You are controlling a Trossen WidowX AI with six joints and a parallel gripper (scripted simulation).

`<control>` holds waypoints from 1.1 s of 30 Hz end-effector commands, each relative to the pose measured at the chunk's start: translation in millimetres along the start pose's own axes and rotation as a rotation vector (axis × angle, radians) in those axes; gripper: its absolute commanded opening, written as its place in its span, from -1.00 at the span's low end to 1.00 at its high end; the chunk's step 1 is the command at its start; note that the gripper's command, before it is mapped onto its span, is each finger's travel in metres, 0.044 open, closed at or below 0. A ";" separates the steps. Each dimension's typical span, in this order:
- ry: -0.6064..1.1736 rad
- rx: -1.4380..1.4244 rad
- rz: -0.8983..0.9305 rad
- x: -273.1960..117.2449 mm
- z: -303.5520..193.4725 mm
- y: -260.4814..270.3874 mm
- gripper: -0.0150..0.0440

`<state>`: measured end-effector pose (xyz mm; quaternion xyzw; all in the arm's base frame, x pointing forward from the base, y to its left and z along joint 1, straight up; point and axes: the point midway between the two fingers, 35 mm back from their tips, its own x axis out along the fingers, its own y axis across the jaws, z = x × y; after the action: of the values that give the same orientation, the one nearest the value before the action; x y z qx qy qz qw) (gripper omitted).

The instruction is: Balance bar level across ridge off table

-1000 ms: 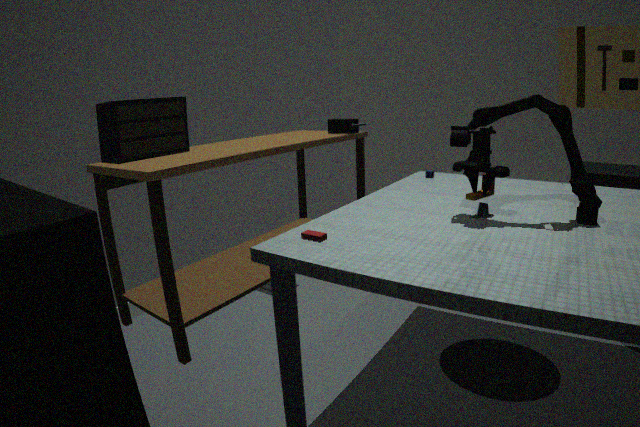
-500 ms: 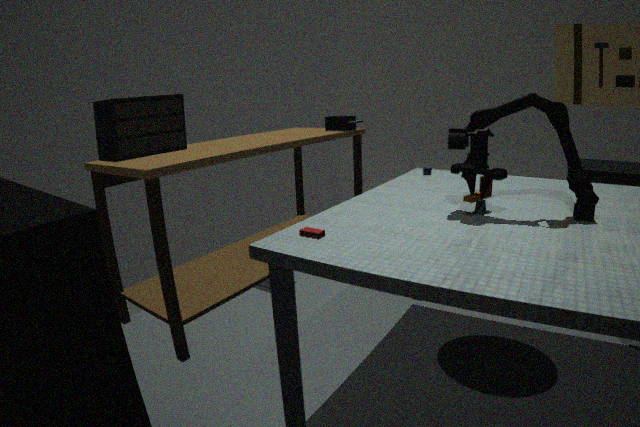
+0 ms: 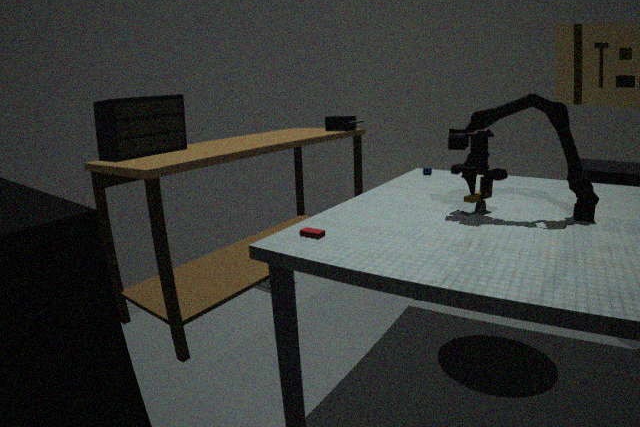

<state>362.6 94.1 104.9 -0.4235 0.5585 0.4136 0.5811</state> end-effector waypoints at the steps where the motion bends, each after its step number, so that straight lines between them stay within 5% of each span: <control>1: -0.002 0.000 0.000 0.5 0.2 -0.1 -0.49; 33: -0.002 0.000 0.000 3.2 0.1 -0.1 -0.49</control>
<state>362.7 94.0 102.3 -0.4235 0.5585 0.4134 0.5813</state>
